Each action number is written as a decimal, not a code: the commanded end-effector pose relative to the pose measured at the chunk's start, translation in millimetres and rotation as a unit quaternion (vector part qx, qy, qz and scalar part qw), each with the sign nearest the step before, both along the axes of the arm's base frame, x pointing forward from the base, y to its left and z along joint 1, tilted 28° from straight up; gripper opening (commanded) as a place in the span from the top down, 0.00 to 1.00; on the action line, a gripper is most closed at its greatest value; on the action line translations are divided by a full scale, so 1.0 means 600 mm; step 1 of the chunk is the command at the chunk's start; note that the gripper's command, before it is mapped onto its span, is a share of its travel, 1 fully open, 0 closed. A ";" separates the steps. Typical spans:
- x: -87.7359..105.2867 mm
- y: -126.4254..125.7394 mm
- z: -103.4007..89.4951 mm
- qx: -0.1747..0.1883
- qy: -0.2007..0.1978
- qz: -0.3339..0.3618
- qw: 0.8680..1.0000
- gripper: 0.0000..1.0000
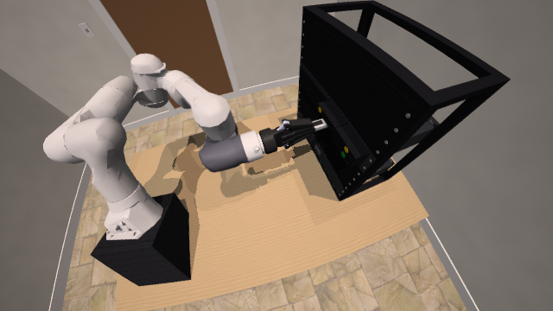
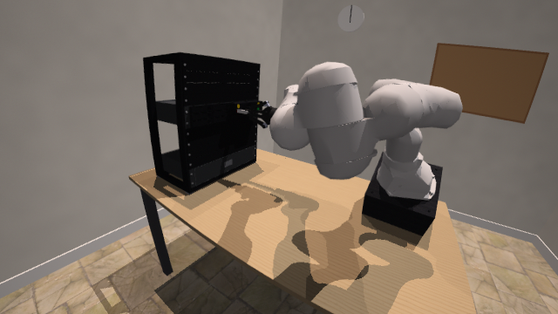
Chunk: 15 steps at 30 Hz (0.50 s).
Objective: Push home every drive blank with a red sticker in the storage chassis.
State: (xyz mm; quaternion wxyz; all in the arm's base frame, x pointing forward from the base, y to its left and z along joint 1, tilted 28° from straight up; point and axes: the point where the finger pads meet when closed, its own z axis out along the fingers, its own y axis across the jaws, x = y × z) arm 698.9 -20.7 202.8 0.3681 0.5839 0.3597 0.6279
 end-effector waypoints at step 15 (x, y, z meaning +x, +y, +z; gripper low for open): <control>0.006 -0.004 -0.006 -0.002 0.003 -0.003 1.000 1.00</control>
